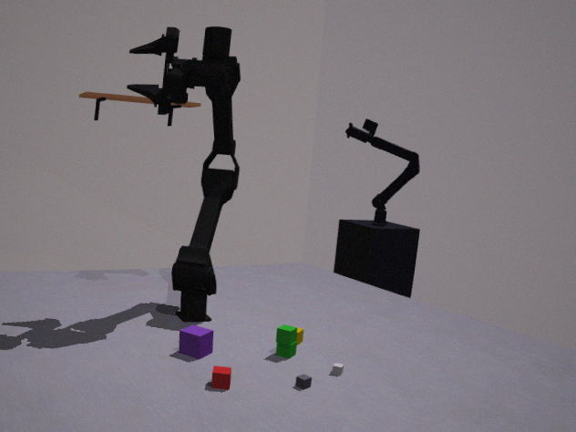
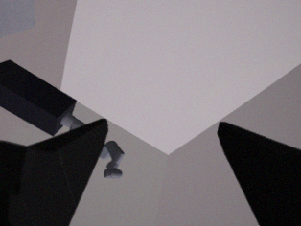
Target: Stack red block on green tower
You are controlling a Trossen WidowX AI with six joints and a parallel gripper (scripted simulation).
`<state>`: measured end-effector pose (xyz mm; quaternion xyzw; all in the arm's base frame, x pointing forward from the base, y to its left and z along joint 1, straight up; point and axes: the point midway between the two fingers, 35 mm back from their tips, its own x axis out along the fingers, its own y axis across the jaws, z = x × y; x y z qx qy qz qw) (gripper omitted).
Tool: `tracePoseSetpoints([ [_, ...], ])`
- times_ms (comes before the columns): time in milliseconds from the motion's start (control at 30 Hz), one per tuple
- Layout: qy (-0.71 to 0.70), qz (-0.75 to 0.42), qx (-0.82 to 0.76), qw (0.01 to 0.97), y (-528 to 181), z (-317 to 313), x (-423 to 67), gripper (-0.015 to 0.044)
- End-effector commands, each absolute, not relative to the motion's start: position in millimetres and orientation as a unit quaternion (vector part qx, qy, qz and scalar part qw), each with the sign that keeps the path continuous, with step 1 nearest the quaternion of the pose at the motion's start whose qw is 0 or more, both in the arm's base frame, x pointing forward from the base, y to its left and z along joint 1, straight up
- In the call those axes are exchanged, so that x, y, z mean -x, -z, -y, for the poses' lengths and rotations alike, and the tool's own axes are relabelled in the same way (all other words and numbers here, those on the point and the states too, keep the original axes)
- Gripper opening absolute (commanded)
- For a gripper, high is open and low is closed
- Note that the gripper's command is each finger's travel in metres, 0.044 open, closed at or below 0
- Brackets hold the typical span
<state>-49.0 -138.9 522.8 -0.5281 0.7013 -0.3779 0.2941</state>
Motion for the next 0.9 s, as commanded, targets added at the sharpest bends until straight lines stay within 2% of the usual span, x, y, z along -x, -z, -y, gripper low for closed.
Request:
tracePoseSetpoints([
  [0,0.378,-0.7,0.529,0.296,-522.6,139.6,47.7,0.0426],
  [133,0.372,-0.675,0.545,0.33,-516.2,155.5,16.8,0.044],
  [433,0.326,-0.586,0.552,0.495,-469.8,197.3,-106.0,0.044],
  [867,0.229,-0.535,0.401,0.707,-365.6,198.3,-244.7,0.044],
])
